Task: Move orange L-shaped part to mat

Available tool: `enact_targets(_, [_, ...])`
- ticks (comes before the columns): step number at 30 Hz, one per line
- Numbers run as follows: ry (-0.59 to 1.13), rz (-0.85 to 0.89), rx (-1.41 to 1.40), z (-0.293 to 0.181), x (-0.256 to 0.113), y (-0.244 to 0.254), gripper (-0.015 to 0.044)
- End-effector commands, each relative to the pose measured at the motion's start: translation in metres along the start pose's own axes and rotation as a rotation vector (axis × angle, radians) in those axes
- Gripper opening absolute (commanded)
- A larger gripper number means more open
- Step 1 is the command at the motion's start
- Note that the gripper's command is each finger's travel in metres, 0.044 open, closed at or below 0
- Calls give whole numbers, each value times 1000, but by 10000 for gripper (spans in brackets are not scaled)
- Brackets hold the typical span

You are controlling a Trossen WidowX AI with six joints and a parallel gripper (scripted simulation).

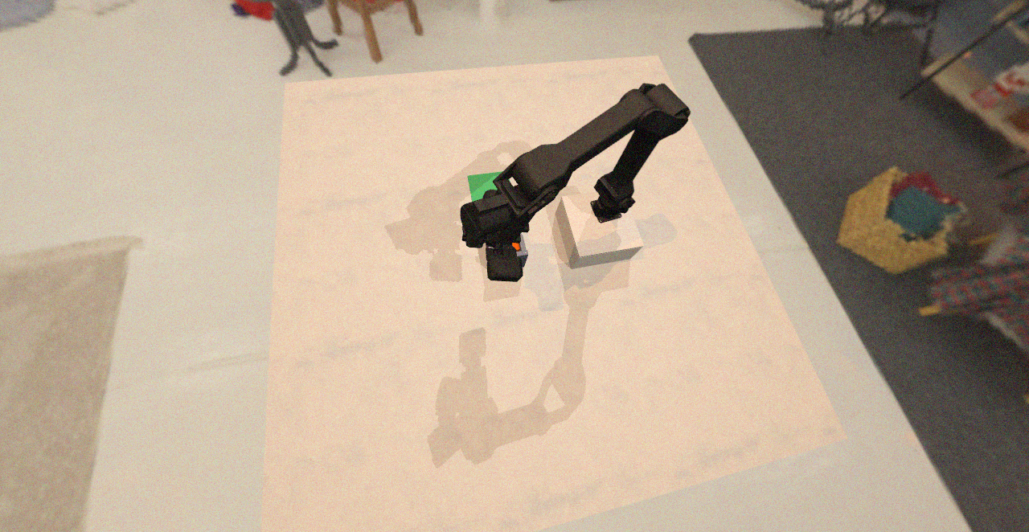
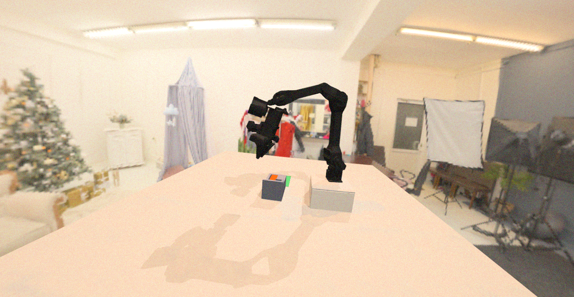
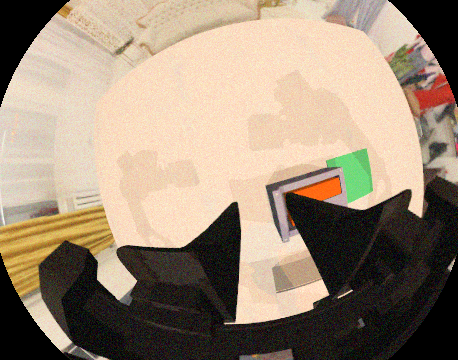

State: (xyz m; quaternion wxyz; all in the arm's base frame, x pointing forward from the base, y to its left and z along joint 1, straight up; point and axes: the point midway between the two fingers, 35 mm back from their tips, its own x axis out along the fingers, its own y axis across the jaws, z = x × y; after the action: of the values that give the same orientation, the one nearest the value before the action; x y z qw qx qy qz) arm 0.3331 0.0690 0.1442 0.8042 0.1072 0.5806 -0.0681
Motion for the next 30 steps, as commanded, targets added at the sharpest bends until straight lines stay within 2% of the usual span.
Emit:
enact_targets(1, [267,-64,-122,-48,29,-37,180])
enact_targets(12, [283,-65,-129,-51,33,-39,180])
enact_targets(20, [283,-65,-129,-71,101,-45,180])
enact_targets(30, [283,-65,-129,-71,101,-45,180])
